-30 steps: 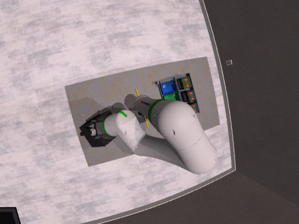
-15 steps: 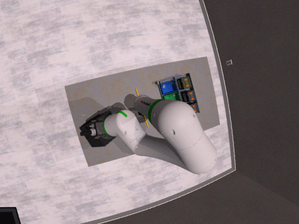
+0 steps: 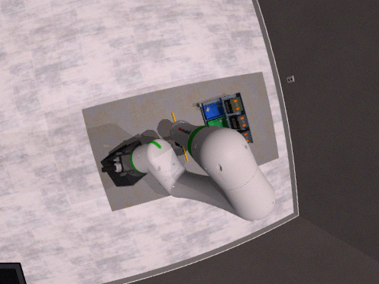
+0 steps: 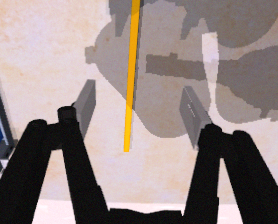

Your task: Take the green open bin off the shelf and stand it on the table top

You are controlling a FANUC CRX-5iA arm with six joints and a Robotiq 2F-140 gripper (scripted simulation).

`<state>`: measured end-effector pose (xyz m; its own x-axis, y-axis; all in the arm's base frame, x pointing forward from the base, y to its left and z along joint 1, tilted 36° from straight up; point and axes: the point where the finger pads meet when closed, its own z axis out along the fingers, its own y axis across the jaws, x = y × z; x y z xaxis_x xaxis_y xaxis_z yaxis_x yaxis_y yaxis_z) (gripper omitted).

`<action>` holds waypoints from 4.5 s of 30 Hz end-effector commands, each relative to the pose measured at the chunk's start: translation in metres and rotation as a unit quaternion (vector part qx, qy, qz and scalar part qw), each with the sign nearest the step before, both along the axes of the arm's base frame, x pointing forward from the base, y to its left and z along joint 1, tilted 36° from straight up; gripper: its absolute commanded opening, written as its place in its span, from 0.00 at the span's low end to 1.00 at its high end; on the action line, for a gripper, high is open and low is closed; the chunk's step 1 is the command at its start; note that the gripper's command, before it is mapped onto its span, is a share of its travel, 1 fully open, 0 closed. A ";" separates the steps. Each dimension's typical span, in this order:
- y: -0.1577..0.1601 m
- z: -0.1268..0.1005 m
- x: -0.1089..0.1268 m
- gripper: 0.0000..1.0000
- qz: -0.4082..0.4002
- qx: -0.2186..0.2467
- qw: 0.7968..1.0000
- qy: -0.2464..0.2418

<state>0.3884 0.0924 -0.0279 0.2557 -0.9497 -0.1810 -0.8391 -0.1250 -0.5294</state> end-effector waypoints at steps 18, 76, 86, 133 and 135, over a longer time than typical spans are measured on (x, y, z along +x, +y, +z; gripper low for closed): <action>0.000 0.000 0.000 0.57 -0.022 -0.021 0.999 -0.030; 0.000 0.000 0.000 0.57 -0.022 -0.021 0.999 -0.030; 0.000 0.000 0.000 0.57 -0.022 -0.021 0.999 -0.030; 0.000 0.000 0.000 0.57 -0.022 -0.021 0.999 -0.030; 0.000 0.000 0.000 0.57 -0.022 -0.021 0.999 -0.030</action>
